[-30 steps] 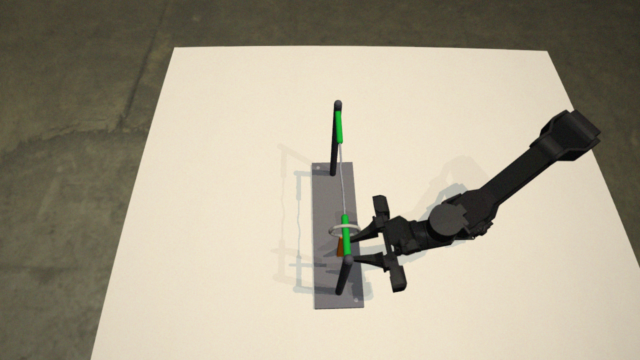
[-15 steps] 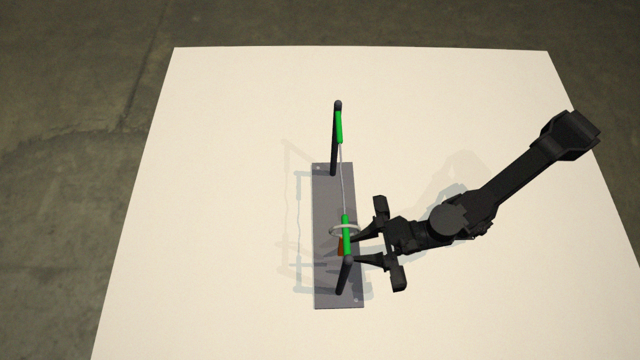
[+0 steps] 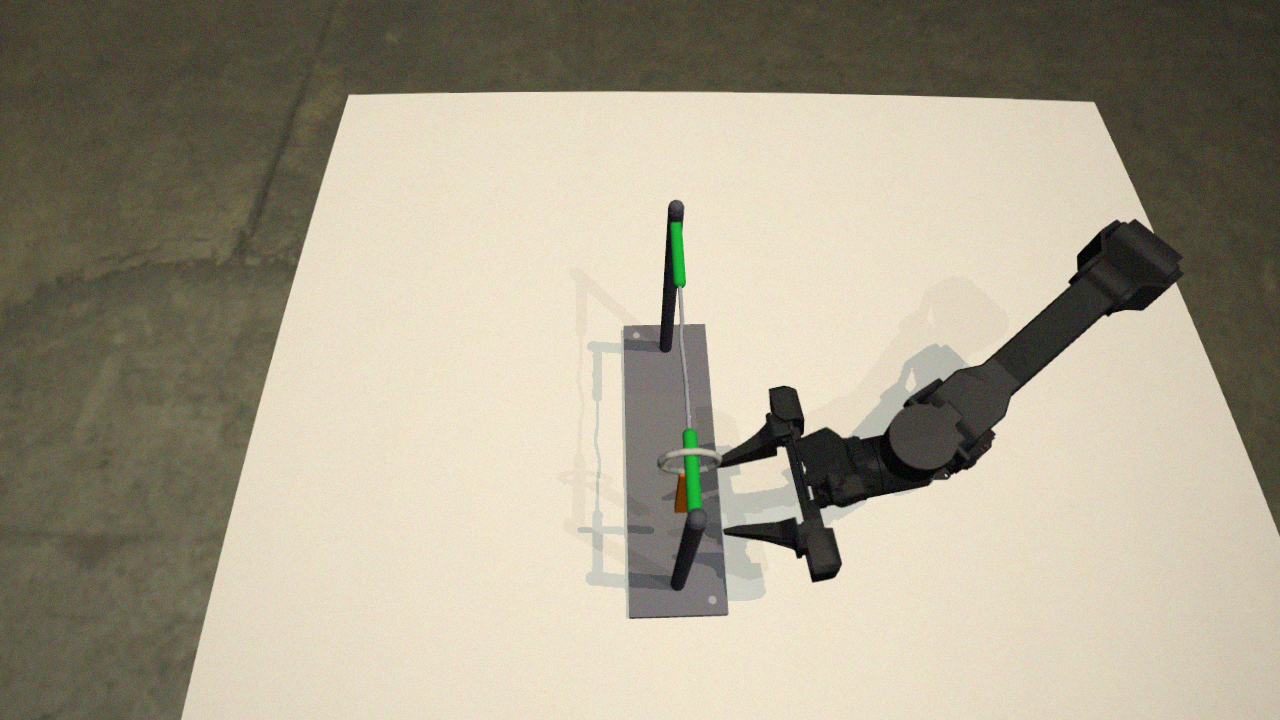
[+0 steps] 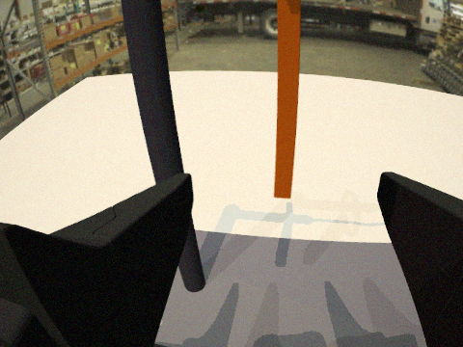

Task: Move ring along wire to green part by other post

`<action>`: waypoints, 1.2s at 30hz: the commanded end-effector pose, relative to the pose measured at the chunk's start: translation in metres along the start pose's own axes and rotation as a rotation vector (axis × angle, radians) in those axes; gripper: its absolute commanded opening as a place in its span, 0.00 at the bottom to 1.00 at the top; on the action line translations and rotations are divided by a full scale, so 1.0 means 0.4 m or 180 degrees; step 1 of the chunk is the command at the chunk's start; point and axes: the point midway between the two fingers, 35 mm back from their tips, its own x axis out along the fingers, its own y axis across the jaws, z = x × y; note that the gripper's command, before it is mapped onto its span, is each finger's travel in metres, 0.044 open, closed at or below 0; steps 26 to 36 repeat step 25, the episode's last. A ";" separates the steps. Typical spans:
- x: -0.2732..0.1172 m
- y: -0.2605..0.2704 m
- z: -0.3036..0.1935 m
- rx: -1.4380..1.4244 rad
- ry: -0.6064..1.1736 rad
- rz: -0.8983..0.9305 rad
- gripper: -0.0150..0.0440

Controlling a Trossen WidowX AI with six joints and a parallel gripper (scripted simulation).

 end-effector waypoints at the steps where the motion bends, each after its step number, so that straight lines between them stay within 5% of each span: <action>1: -0.048 -0.005 -0.006 0.0014 0.0003 -0.0009 0.97; 36: -0.065 -0.008 -0.010 0.0014 0.0002 -0.0009 1.00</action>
